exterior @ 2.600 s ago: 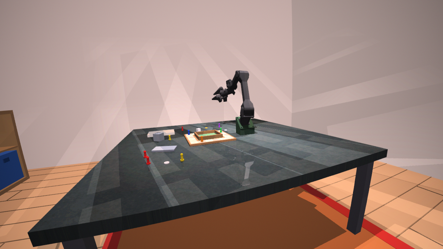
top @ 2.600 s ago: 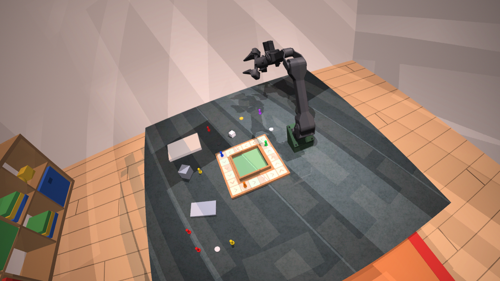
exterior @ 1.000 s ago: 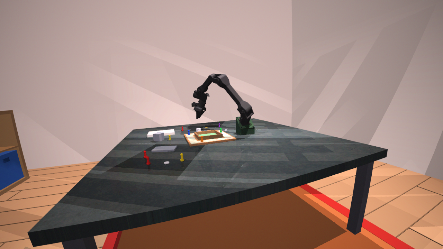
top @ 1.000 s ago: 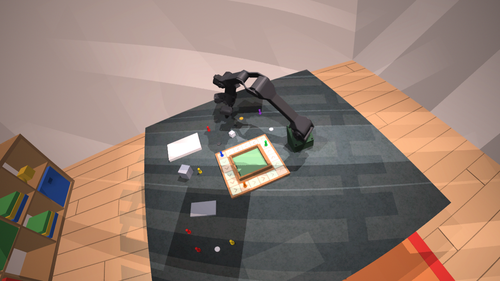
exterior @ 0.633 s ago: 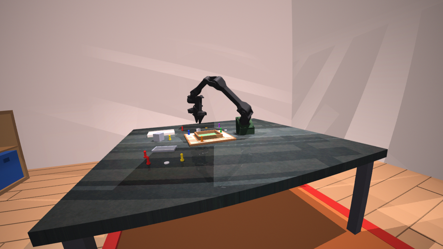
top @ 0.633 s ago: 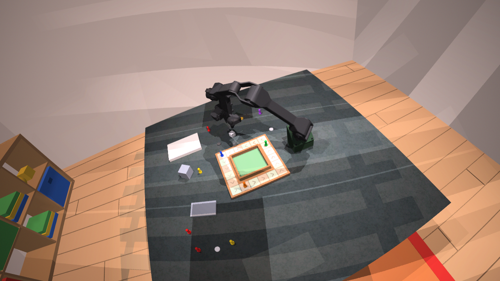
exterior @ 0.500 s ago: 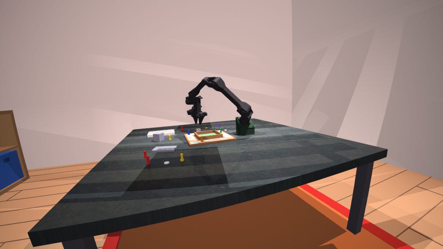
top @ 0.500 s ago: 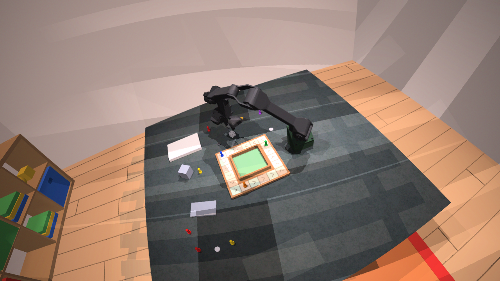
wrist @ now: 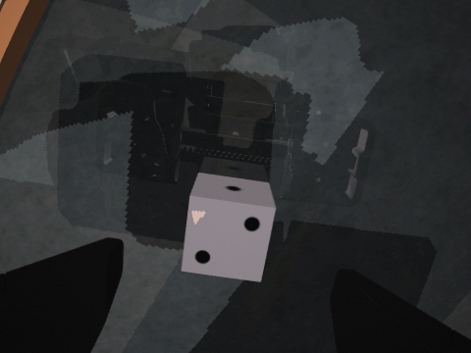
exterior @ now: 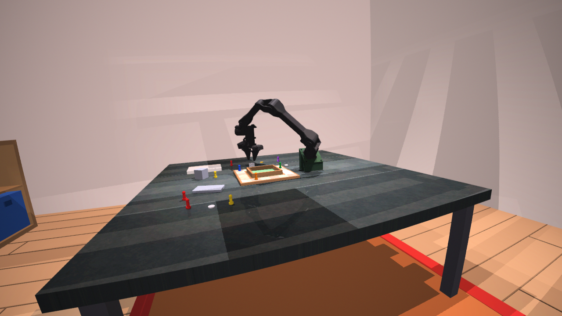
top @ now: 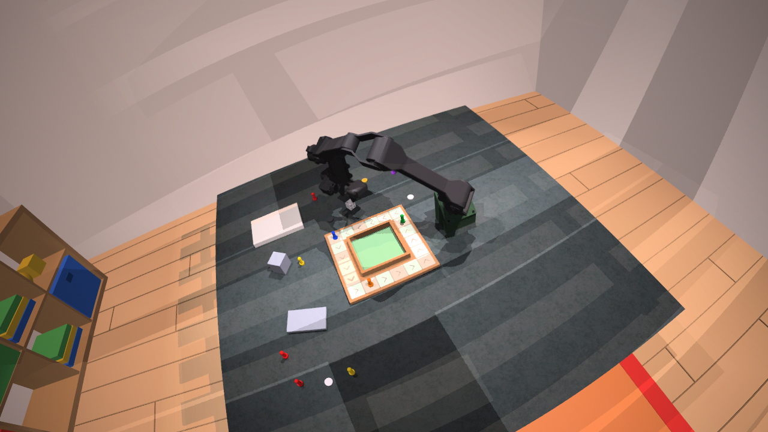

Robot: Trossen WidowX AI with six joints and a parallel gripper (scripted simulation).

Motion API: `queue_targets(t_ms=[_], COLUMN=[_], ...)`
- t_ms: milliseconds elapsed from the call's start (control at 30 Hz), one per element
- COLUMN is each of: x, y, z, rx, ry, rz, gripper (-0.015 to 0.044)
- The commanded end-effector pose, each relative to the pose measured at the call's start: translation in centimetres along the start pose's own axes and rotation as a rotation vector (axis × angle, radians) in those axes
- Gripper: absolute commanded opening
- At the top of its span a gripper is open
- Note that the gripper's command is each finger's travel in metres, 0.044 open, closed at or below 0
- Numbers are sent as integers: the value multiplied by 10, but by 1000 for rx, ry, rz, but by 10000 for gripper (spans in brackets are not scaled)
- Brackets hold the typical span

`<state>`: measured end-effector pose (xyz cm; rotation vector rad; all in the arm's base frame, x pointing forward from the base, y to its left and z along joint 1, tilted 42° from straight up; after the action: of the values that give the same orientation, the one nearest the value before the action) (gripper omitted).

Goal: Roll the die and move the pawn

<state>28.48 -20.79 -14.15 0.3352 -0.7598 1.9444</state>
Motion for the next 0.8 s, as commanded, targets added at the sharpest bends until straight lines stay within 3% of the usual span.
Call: queue_targets(t_ms=[0, 633, 767], x=[0, 1, 1], y=[0, 0, 0], z=[-6, -34, -34], rx=[-5, -6, -6], ry=[-2, -4, -4], rz=[-6, -6, -6], gripper=[275, 275, 170])
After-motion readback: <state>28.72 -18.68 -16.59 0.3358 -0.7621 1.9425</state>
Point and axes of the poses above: the point midway between the two fingers, 35 mm back from their tips, its own z axis back along the fingers, its own x axis across the jaws, y = z × x, the point moved 1 cm from there along z, back along the fingers, and after that the axes turned 5 degrees about z, right-handed, at the moved point
